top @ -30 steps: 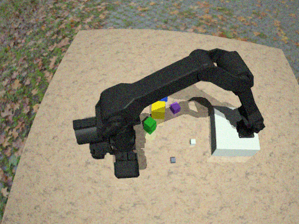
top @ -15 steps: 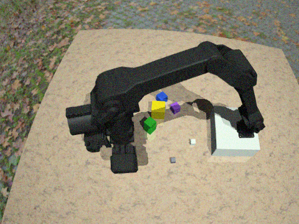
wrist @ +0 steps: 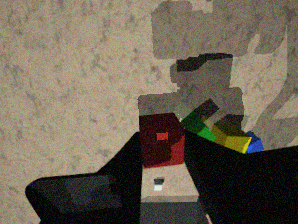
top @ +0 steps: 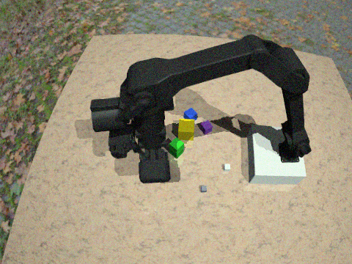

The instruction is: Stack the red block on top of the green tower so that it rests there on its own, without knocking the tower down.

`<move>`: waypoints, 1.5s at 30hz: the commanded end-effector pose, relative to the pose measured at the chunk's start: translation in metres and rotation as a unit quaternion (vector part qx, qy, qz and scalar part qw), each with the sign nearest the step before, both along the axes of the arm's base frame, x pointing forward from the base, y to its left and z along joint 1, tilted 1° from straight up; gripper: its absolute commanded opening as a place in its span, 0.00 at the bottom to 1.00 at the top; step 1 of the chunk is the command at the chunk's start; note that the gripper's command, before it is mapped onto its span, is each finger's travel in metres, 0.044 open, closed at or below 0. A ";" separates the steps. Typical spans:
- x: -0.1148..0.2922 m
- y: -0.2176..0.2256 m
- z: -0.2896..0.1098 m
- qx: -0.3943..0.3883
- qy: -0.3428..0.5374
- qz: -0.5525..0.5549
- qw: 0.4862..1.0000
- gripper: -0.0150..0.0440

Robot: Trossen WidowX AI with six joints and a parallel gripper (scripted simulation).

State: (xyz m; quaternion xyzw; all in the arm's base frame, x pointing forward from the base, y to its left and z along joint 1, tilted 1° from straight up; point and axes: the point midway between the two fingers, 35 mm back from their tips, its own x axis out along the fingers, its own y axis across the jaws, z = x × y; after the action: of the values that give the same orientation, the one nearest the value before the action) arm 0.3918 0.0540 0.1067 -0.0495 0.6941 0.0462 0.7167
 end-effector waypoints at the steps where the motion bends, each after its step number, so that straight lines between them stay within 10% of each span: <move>1: -0.011 -0.023 0.001 -0.002 -0.001 0.002 1.000 0.25; 45: -0.046 -0.084 -0.062 -0.005 0.001 0.002 1.000 0.25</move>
State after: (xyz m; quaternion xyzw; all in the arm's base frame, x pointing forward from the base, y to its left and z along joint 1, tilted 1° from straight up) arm 0.3459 -0.0292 0.0465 -0.0520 0.6946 0.0438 0.7162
